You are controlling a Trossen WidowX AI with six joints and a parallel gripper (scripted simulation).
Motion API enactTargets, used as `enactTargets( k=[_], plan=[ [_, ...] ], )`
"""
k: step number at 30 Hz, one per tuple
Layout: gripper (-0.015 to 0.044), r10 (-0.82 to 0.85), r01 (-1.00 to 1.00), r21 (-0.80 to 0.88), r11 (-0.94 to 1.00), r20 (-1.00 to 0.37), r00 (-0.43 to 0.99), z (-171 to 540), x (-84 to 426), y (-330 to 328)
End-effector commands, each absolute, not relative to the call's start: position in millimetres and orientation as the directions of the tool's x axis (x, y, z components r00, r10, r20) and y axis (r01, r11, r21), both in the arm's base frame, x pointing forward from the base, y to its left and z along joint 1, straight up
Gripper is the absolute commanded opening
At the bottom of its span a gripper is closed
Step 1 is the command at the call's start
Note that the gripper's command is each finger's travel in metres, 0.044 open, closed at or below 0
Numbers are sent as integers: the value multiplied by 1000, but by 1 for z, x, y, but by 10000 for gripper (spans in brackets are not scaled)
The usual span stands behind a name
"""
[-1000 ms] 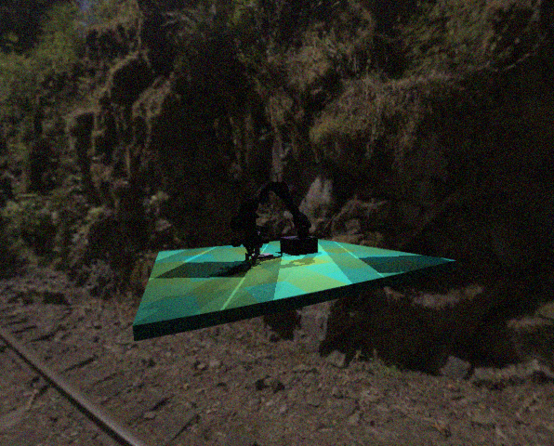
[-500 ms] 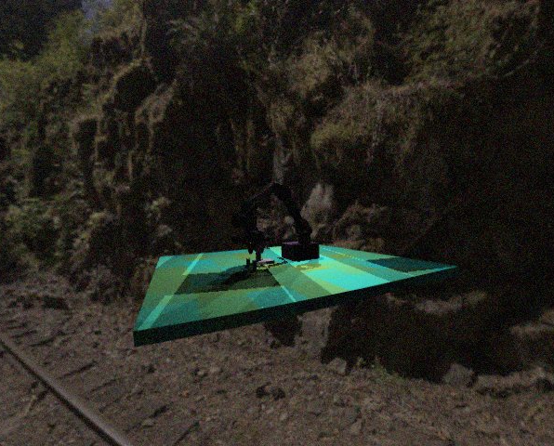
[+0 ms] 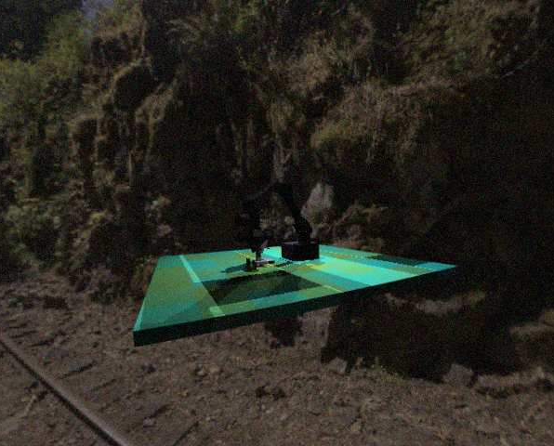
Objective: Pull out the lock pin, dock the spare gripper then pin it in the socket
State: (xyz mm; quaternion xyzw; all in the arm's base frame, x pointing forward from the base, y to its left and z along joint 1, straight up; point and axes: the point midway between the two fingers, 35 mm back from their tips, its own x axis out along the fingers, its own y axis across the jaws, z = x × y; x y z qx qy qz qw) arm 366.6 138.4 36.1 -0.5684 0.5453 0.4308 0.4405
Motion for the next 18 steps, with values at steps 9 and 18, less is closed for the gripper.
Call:
enactTargets(
  k=[9, 18],
  plan=[
    [0, -236, -1000, -28, -10, -971, 29, 43, 333, 138],
    [0, -234, -1000, -28, -8, -972, 29, 47, 309, 136]
  ],
)
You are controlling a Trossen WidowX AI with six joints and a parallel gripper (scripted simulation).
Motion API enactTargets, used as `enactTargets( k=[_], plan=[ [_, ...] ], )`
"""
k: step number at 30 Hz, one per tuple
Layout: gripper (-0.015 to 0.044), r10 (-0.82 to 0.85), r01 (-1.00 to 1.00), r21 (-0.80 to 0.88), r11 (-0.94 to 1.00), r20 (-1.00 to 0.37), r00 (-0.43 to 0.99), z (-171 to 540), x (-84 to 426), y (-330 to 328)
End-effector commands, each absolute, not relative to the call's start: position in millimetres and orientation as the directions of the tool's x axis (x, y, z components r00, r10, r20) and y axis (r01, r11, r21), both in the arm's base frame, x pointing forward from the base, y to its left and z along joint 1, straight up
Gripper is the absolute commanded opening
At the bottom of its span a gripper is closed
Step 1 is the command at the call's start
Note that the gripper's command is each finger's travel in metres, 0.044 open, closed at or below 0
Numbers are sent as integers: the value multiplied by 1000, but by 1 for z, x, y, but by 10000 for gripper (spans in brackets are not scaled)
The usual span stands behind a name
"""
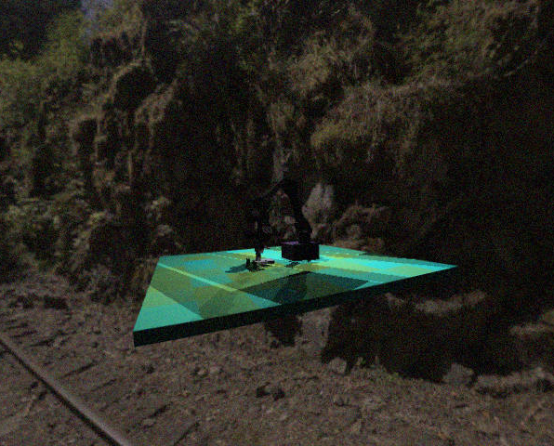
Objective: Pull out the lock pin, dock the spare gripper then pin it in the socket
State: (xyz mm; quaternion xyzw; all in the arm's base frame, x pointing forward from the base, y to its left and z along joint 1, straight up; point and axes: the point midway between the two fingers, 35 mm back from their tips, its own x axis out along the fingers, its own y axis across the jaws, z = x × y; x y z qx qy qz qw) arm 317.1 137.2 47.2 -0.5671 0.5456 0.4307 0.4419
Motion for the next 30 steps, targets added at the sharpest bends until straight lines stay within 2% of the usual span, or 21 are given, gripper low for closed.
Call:
enactTargets(
  k=[1, 8, 17, 30],
  plan=[
    [0, -234, -1000, -28, -8, -972, 29, 48, 306, 136],
    [0, -233, -1000, -28, -7, -972, 29, 42, 299, 135],
    [0, -233, -1000, -31, -5, -972, 31, -1, 298, 136],
    [0, -232, -999, -34, -4, -972, 34, -3, 298, 129]
  ],
)
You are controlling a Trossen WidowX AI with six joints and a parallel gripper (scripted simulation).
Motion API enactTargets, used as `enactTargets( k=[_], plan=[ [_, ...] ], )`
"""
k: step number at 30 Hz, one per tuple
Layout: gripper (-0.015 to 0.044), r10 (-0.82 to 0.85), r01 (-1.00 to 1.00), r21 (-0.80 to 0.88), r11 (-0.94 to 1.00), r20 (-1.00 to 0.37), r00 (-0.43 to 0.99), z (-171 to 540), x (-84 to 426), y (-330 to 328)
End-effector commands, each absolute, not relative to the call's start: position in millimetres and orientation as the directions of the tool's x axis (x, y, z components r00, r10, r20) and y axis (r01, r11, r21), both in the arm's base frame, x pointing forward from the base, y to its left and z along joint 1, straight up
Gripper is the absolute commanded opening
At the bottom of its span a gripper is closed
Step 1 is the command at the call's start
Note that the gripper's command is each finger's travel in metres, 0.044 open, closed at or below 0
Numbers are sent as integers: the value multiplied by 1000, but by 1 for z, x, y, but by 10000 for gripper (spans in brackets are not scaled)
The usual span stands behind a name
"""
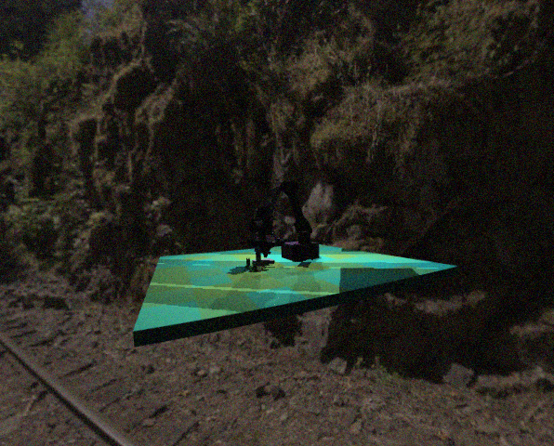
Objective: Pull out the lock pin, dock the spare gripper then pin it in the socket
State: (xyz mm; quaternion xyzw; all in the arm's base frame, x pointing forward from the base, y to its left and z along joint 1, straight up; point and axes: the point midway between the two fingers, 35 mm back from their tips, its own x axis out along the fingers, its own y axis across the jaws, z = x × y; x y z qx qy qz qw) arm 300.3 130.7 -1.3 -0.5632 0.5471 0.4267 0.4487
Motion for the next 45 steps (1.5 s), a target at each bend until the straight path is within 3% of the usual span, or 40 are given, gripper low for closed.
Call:
enactTargets(
  k=[1, 45],
  plan=[
    [0, -232, -999, -36, -4, -972, 36, -3, 297, 128],
    [0, -231, -999, -51, -3, -972, 50, -3, 300, 106]
  ],
)
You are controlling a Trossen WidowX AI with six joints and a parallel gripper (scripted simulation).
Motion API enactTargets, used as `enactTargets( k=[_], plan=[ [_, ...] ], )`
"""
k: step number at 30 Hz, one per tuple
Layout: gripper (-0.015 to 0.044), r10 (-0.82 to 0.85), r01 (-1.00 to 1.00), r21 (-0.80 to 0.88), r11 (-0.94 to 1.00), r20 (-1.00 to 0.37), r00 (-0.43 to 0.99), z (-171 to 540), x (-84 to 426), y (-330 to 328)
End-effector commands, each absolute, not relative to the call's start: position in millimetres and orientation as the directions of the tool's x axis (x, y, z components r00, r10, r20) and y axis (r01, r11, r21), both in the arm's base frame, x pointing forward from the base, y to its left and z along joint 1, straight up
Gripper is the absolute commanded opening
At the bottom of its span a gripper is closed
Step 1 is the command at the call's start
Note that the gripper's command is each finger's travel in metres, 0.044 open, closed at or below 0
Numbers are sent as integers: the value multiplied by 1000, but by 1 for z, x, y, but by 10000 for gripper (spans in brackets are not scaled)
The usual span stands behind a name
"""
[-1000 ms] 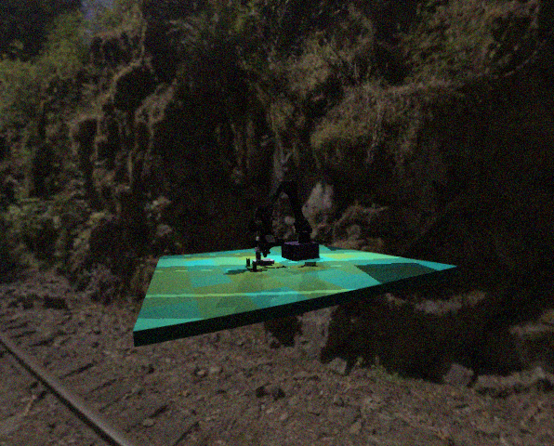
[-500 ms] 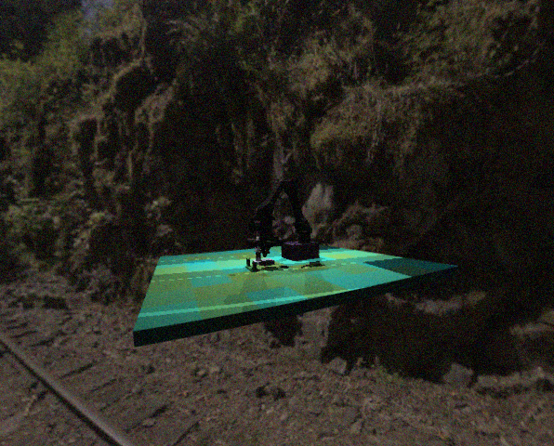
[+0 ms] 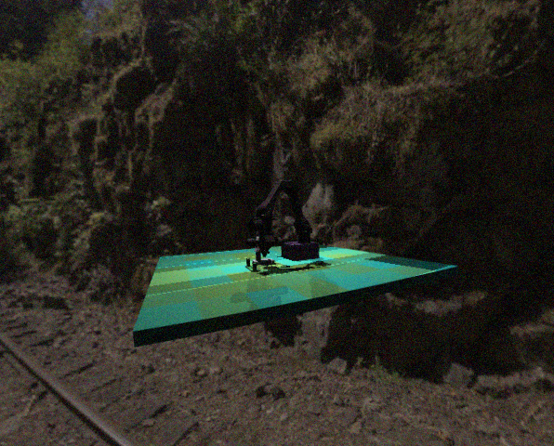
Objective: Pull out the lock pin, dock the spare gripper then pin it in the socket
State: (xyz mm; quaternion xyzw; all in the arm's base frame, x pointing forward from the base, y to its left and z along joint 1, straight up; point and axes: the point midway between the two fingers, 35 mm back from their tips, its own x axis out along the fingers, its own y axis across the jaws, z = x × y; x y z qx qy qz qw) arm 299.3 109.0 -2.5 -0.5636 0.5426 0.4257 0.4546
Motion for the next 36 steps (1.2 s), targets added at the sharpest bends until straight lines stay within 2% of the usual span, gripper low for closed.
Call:
enactTargets(
  k=[1, 36],
  plan=[
    [0, -231, -999, -51, -3, -972, 50, -3, 301, 106],
    [0, -230, -998, -56, -3, -972, 55, -4, 300, 89]
  ],
)
